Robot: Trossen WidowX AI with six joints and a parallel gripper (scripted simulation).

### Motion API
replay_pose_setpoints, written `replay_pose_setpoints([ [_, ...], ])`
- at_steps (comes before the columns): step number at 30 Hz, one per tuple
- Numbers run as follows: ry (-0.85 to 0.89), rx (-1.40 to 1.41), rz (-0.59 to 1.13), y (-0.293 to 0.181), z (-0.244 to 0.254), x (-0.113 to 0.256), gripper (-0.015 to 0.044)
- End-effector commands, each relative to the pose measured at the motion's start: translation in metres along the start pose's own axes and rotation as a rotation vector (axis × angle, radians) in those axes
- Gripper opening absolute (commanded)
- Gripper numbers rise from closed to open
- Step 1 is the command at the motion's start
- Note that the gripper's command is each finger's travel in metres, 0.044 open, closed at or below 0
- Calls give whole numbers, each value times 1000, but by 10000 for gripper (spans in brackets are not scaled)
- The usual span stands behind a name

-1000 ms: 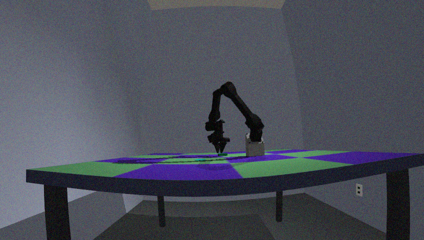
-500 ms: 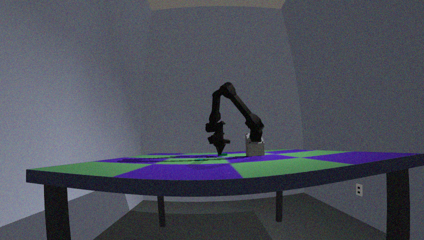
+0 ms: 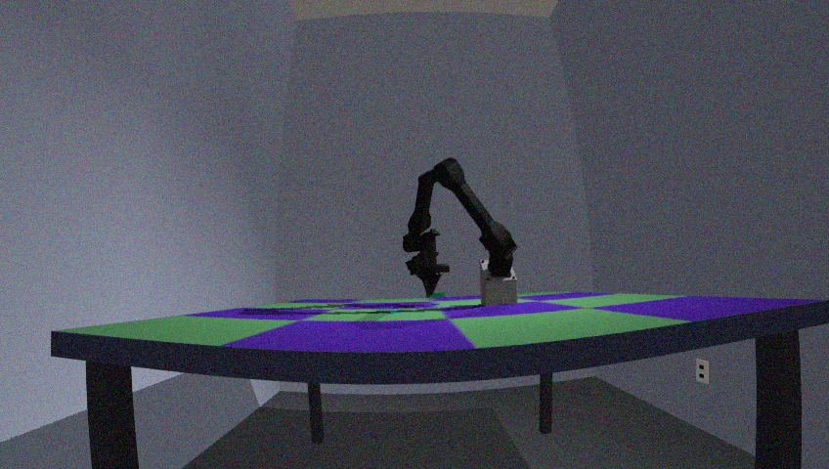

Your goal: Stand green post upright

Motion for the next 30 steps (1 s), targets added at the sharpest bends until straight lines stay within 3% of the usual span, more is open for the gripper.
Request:
replay_pose_setpoints([
  [1,-18,16,-4,4,-2,17,23],
  [24,-16,15,-2,0,3,89,23],
  [30,-16,14,-2,0,4,91,23],
])
Point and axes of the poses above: the point midway between the two fingers, 35 mm back from their tips, its own x axis back along the fingers, its own z axis across the jaws, y = z × x, the point moved 8 cm from there along x, back along the fingers, and after that the axes turned 8 degrees about -x, right-handed, at the moved point
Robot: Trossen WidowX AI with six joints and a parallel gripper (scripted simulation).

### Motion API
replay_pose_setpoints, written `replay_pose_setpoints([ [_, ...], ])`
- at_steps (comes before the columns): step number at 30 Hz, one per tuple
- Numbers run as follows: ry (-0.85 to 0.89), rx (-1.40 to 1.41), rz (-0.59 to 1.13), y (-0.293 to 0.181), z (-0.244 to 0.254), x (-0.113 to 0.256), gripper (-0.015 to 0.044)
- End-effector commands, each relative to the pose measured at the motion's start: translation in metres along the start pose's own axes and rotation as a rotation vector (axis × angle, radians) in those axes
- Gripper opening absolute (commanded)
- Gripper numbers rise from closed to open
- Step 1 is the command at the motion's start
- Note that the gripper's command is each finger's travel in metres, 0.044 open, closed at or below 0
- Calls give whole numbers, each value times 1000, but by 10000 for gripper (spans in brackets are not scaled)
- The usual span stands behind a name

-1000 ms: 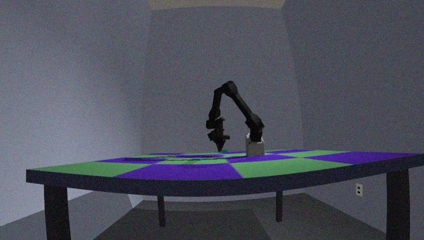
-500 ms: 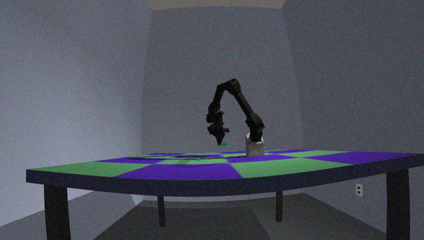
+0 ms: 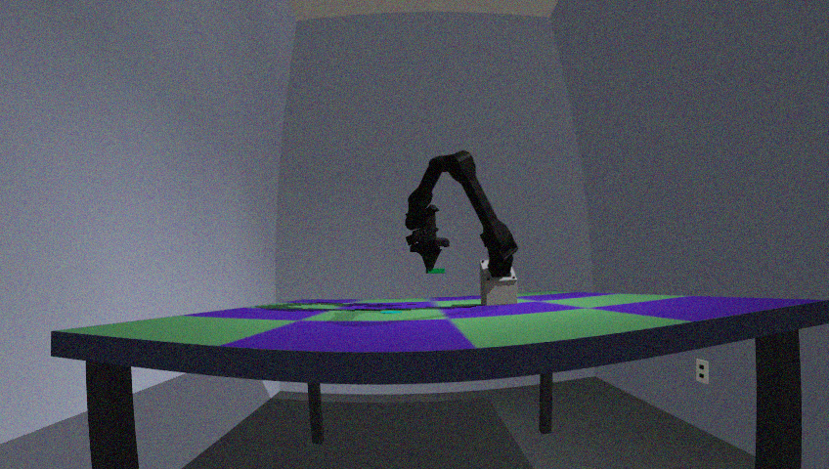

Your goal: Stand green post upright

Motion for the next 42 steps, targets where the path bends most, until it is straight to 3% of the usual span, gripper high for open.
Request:
replay_pose_setpoints([
  [1,-14,8,1,3,1,6,23],
  [42,-56,-351,3,99,64,22,23],
])
Point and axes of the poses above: the point midway between the two fingers, 35 mm back from their tips, its own x axis back along the fingers, its own z axis across the jaws, y = z × x, the point moved 8 cm from there along x, back along the fingers, and after that the axes turned 8 degrees about -x, right-handed, at the moved point
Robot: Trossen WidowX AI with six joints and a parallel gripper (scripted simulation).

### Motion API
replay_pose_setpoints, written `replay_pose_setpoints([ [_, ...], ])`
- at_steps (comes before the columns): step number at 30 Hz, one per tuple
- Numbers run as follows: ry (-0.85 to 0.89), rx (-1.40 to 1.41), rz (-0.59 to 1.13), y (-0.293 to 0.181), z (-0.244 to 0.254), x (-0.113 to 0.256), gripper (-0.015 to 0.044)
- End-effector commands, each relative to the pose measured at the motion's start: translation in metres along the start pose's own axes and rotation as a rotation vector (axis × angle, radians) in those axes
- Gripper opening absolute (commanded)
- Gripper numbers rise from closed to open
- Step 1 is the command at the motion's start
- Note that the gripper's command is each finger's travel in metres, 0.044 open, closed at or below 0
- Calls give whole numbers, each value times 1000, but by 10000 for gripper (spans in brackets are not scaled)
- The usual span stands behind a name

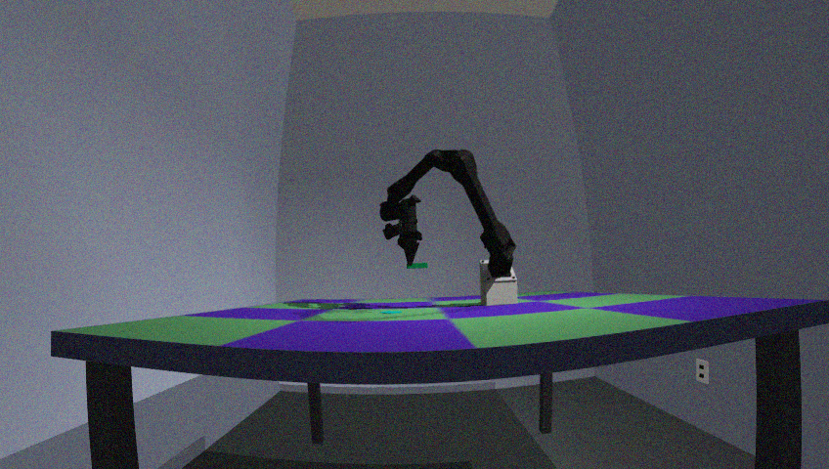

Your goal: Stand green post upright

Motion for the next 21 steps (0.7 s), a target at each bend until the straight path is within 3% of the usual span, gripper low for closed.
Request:
replay_pose_setpoints([
  [1,-7,-33,-18,8,13,7,23],
  [21,5,-208,-24,31,68,13,23],
])
Point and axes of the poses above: the point midway between the two fingers, 35 mm back from their tips, its own x axis back along the fingers, its own z axis across the jaws, y = z × x, the point moved 8 cm from there along x, back along the fingers, and after that the axes turned 8 degrees about -x, right-handed, at the moved point
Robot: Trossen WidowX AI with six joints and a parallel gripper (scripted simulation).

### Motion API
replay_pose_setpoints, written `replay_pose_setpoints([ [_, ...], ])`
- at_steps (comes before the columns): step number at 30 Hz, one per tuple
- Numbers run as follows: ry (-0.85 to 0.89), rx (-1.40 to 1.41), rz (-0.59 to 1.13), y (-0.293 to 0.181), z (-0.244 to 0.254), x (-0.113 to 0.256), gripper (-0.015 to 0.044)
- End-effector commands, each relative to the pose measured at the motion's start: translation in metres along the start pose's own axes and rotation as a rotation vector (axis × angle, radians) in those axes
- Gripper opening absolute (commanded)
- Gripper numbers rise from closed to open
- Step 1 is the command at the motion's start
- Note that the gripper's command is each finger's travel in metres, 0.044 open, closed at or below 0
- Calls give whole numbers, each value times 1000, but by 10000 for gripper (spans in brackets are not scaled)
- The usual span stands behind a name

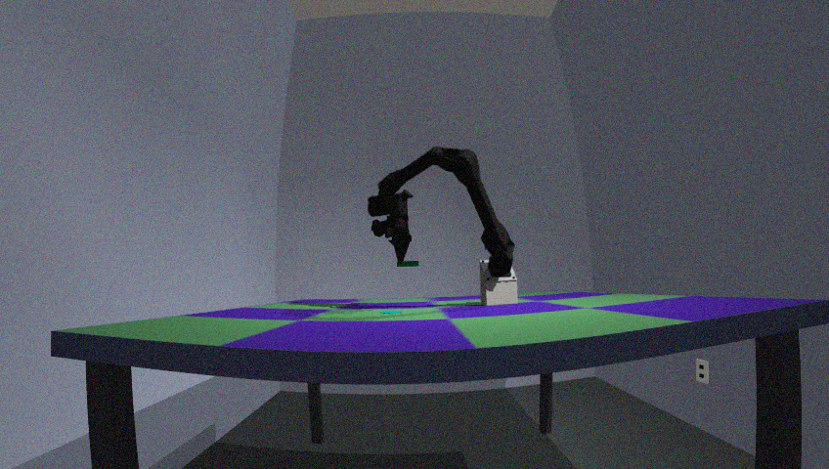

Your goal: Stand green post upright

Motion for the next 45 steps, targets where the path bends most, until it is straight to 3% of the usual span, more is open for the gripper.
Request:
replay_pose_setpoints([
  [1,3,-32,-17,3,16,6,23],
  [34,47,-314,5,-2,117,11,23],
  [45,22,-311,-8,-3,120,7,23],
])
Point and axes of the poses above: the point midway between the two fingers, 35 mm back from their tips, its own x axis back along the fingers, its own z axis across the jaws, y = z × x, the point moved 8 cm from there along x, back along the fingers, and after that the axes turned 8 degrees about -x, right-handed, at the moved point
